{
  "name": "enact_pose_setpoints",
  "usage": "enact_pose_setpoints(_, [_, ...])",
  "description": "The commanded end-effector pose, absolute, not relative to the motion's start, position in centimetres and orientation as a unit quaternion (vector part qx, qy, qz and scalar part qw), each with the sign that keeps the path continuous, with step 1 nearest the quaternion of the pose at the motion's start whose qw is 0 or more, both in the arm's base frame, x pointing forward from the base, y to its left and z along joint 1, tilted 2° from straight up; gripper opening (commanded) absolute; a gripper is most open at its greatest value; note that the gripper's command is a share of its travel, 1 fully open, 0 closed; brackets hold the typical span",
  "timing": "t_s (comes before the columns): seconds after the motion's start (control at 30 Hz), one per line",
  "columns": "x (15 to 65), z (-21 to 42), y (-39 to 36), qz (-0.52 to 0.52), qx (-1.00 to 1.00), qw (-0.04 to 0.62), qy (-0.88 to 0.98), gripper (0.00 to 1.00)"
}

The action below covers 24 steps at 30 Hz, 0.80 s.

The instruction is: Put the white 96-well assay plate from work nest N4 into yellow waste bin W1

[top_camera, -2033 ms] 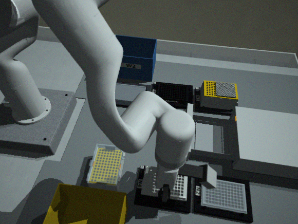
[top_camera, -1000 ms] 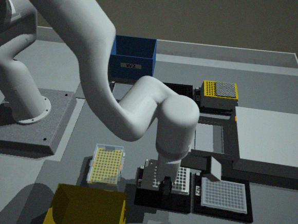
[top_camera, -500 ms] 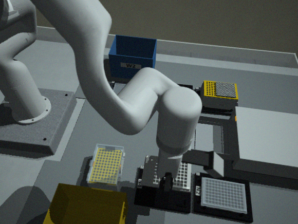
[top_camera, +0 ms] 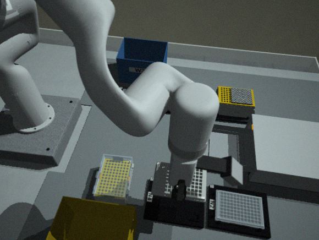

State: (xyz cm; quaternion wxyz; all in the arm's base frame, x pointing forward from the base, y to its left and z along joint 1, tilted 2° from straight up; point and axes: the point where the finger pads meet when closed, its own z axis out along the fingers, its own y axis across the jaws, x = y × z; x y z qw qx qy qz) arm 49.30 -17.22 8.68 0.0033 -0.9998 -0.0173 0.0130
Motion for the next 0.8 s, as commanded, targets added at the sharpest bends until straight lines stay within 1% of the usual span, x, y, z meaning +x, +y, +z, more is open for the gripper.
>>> enact_pose_setpoints(0.0, [49.4, 9.2, -17.3, 0.011, -1.0, 0.003, -0.017, 0.0])
enact_pose_setpoints(0.33, [49.4, 9.5, -17.3, 0.011, -1.0, 0.003, -0.017, 0.0])
enact_pose_setpoints(0.77, [47.1, 9.6, -19.1, 0.011, -1.0, 0.003, -0.02, 0.0])
